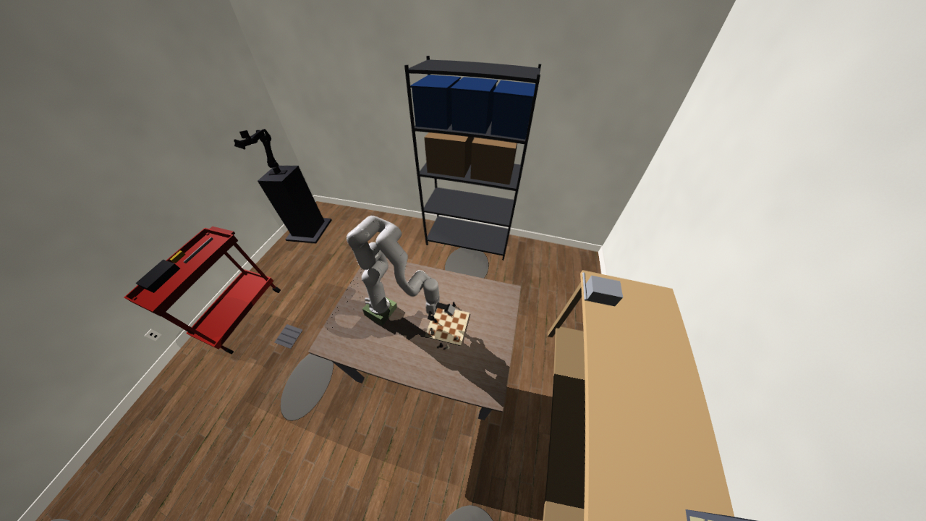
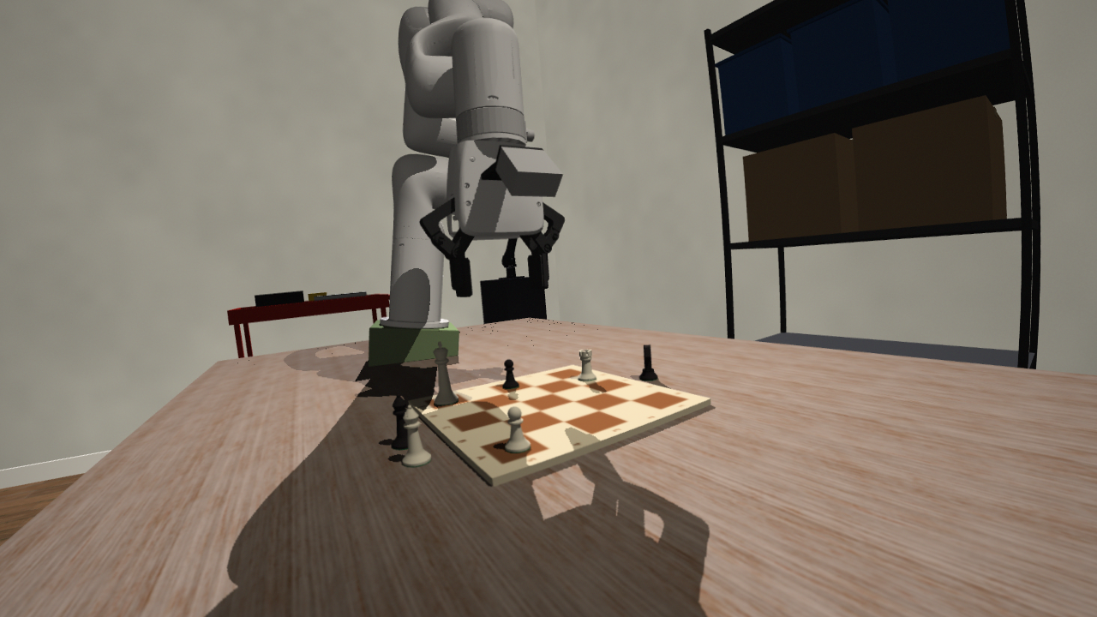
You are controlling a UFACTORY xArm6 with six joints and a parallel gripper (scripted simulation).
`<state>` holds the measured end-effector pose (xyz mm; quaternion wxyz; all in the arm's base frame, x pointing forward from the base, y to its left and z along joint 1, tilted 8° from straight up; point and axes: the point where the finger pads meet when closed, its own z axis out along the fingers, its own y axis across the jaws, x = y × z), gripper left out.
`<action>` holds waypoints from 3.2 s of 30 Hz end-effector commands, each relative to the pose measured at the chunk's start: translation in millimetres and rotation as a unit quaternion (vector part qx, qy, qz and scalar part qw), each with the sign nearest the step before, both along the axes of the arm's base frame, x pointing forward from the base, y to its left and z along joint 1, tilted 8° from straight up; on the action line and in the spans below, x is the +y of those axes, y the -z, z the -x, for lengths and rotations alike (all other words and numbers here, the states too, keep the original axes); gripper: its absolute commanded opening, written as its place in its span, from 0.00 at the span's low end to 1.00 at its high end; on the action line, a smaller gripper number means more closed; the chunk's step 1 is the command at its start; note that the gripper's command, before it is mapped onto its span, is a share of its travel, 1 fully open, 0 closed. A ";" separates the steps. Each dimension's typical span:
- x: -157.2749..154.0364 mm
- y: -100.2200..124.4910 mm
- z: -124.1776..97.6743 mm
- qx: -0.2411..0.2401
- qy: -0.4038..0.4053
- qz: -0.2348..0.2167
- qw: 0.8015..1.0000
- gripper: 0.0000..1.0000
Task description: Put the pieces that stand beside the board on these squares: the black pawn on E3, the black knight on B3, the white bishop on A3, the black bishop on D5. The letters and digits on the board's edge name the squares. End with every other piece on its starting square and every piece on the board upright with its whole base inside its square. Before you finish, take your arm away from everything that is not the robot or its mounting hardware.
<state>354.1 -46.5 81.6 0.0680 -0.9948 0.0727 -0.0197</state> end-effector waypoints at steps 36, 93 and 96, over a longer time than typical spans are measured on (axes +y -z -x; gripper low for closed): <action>125.3 -17.3 -93.1 0.046 0.357 -0.018 0.933 0.37; 129.5 11.2 -95.1 0.046 0.357 -0.018 0.933 0.37; 129.7 12.8 -95.2 0.046 0.357 -0.018 0.933 0.37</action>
